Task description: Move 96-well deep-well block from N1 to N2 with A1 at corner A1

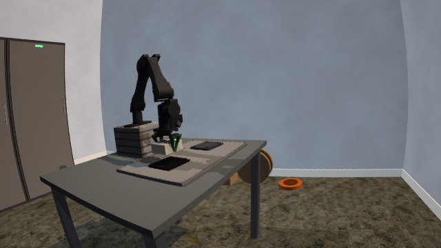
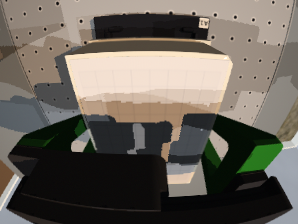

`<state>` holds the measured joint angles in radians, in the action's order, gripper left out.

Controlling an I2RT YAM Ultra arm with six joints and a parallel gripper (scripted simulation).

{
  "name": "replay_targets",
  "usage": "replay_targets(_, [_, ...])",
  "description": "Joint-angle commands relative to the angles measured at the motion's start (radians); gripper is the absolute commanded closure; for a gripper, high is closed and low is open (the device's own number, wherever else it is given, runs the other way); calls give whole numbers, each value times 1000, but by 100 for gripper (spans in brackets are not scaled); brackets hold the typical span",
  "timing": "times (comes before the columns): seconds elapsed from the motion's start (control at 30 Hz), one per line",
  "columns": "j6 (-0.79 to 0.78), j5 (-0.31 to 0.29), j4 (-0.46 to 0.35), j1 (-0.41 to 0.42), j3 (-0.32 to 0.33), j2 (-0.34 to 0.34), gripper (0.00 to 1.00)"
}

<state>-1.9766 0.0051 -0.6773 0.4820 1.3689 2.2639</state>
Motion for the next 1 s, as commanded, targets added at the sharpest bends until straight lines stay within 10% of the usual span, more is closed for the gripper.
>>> replay_targets(0.0, [-2, -1, -36, 0, 18, -34, 100])
replay_targets(0.97, [-1, -1, -113, 0, 45, -84, 100])
